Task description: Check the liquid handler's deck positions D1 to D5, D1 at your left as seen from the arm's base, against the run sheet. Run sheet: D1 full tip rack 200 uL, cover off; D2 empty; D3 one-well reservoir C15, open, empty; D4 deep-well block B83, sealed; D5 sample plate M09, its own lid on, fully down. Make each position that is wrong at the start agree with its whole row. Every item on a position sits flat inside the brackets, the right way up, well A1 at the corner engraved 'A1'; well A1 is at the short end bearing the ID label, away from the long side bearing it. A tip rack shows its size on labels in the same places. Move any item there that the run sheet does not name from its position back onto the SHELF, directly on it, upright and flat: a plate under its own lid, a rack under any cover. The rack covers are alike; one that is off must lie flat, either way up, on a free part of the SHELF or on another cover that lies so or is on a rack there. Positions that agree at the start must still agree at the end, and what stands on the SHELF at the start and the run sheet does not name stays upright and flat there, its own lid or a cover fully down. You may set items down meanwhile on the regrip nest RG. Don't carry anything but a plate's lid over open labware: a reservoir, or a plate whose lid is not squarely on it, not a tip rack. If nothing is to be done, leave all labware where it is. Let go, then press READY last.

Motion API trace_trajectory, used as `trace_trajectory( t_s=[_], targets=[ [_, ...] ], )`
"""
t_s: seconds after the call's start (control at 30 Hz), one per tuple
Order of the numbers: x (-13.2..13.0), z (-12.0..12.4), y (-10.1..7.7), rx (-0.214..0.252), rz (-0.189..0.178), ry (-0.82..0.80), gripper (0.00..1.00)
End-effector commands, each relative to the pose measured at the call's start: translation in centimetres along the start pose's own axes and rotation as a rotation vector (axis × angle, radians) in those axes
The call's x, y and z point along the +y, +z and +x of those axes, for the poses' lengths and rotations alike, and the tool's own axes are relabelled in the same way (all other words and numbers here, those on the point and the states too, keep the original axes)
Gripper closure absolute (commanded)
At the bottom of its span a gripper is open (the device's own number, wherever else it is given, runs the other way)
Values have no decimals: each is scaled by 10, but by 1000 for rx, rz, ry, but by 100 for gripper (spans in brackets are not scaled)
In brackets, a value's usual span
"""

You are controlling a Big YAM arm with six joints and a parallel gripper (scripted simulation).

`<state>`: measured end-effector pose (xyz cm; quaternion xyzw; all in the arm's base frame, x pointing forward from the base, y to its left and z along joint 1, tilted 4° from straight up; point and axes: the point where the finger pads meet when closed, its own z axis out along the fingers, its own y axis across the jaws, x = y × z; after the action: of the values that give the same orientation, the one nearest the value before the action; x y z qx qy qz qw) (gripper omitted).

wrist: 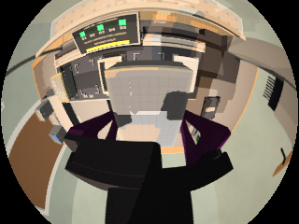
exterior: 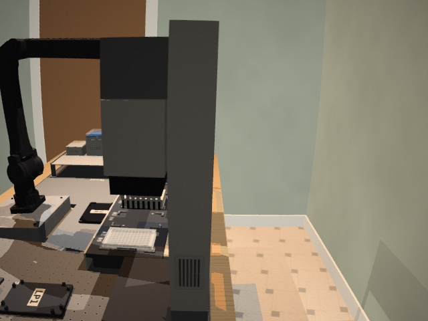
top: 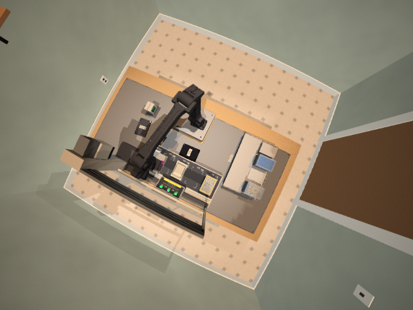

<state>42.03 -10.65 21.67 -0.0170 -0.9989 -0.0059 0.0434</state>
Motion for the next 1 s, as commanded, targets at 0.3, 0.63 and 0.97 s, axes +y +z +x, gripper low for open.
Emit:
trace_trajectory(
  t_s=[0.3, 0.63, 0.97],
  targets=[
    [4, -20, -30, -68, 13, -1, 100],
    [4, -20, -30, -68, 13, -1, 100],
    [4, -20, -30, -68, 13, -1, 100]
  ],
)
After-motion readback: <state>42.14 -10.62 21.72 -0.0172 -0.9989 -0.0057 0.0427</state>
